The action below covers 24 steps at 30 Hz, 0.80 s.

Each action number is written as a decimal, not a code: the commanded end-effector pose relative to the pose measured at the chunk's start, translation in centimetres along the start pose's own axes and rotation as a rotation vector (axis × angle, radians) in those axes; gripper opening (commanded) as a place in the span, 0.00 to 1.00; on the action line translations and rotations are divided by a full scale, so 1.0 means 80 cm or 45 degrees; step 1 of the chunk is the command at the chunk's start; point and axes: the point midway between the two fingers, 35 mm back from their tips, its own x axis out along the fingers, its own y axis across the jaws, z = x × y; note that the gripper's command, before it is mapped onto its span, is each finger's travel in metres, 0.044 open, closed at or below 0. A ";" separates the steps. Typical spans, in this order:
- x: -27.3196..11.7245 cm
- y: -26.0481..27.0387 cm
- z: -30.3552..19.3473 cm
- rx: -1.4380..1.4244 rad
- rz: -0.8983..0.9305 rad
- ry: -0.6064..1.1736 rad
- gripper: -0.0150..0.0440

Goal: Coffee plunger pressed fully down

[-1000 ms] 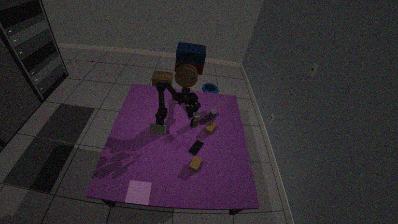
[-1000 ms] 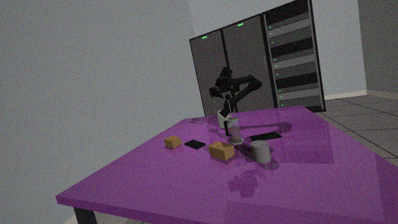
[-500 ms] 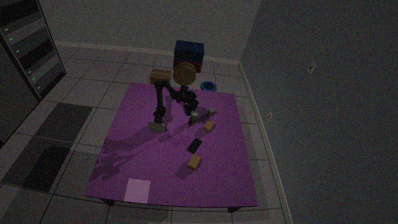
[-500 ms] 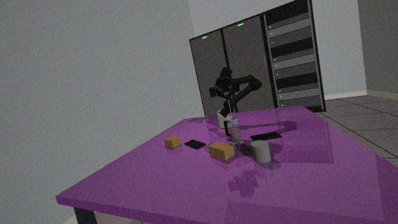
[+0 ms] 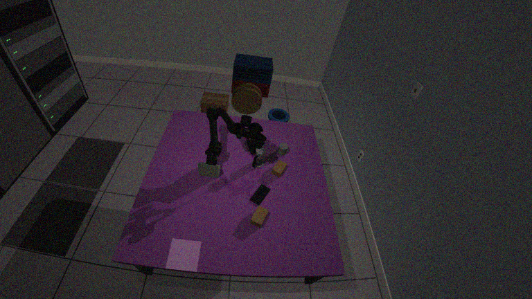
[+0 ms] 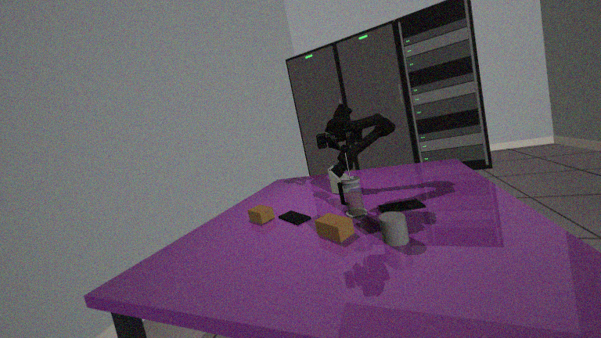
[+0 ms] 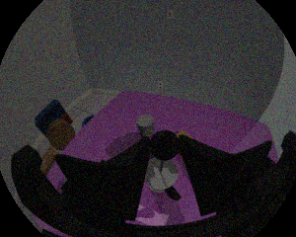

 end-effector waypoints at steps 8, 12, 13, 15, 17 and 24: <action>0.018 -0.004 -0.028 0.013 0.002 0.018 0.47; 0.023 -0.005 -0.035 0.013 0.002 0.019 0.47; 0.024 -0.005 -0.036 0.013 0.002 0.019 0.47; 0.026 -0.006 -0.040 0.013 0.002 0.019 0.47; 0.029 -0.006 -0.043 0.013 0.002 0.019 0.47; 0.037 -0.006 -0.055 0.012 0.002 0.018 0.47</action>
